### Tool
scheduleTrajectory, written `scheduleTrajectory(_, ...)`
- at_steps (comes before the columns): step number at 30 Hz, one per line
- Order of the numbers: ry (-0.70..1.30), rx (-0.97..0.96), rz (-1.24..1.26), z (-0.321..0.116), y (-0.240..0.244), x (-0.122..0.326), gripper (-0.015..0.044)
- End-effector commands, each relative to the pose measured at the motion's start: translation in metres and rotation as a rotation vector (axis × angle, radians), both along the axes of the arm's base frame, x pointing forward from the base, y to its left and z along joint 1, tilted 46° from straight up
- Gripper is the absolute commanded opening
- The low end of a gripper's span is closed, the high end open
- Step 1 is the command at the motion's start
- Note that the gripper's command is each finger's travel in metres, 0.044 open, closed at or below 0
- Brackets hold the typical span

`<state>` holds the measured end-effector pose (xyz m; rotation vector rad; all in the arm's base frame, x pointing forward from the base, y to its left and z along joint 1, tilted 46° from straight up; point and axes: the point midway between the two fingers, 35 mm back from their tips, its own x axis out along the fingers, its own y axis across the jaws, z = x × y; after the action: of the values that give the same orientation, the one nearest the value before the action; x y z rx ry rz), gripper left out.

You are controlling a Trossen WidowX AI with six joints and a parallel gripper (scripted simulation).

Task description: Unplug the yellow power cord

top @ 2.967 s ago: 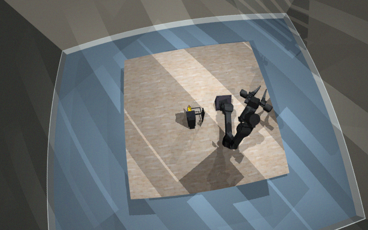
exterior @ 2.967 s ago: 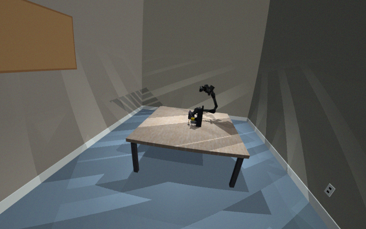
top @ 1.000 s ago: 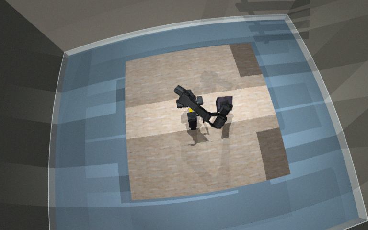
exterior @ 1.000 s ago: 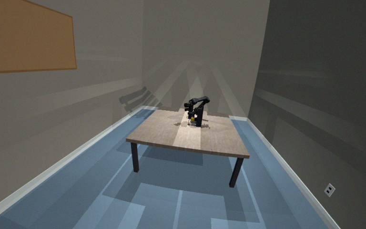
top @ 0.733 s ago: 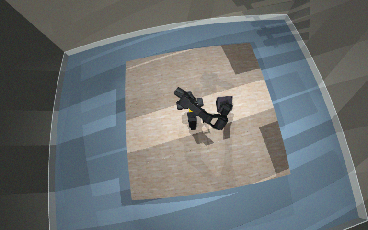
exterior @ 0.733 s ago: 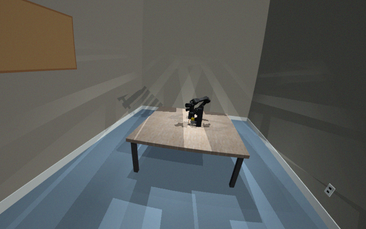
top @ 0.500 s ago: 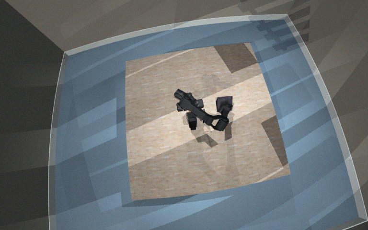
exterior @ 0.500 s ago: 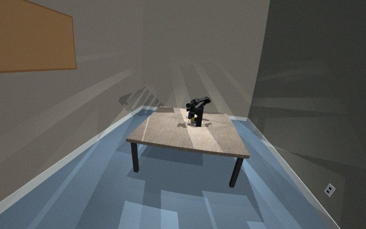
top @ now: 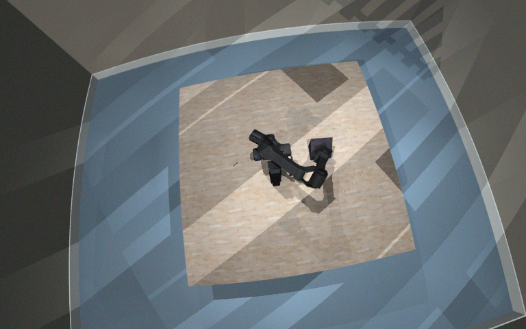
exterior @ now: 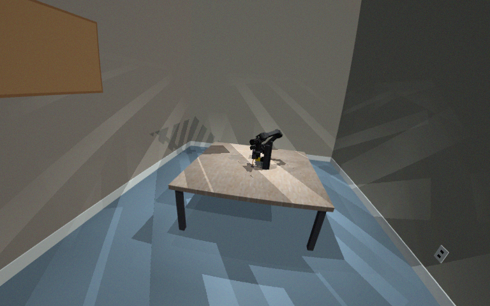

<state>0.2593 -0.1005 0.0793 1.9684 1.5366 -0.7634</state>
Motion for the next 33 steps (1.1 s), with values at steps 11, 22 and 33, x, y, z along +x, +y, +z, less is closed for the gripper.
scheduleTrajectory(11, 0.000, 0.000, 0.000, 0.000, 0.001, 0.000, 0.0015)
scheduleTrajectory(22, 0.001, -0.001, 0.000, -0.007, -0.007, 0.000, 0.0000)
scheduleTrajectory(33, 0.001, -0.002, -0.001, -0.019, -0.021, -0.001, 0.0000)
